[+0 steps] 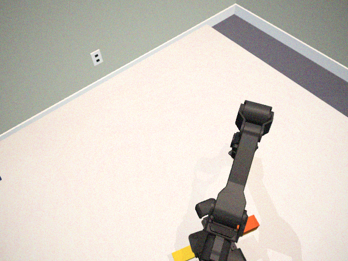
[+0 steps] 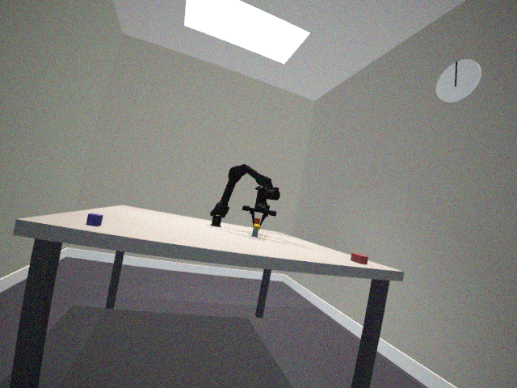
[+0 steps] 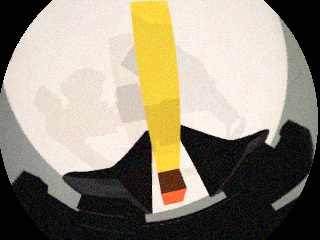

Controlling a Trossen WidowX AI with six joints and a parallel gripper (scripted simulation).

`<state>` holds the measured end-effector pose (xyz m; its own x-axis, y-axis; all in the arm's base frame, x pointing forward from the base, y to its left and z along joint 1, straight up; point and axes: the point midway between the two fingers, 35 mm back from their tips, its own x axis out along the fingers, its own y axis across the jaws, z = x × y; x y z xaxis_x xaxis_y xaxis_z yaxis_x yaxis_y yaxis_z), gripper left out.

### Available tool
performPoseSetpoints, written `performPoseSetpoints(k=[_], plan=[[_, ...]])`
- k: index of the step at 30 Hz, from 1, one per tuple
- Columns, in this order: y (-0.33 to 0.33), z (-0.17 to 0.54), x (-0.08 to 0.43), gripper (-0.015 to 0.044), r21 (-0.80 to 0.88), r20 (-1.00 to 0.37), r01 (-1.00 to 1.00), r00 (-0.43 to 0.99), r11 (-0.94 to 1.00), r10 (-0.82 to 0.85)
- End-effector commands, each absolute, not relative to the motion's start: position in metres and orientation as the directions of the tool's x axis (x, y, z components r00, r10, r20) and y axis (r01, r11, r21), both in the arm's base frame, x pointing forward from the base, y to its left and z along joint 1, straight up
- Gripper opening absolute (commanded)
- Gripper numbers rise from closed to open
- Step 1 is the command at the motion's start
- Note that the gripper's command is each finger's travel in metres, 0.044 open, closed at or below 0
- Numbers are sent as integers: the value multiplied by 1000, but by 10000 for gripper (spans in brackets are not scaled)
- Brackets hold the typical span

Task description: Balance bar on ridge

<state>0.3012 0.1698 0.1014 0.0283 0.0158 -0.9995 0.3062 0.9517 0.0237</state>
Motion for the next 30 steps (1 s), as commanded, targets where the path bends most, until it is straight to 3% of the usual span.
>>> performPoseSetpoints(k=[1,5,12,30], plan=[[170,101,301,0,23,-999,306,28,952,16],[170,101,301,0,23,-999,306,28,952,16],[170,101,301,167,23,-999,306,28,952,16],[170,101,301,168,23,-999,306,28,952,16]])
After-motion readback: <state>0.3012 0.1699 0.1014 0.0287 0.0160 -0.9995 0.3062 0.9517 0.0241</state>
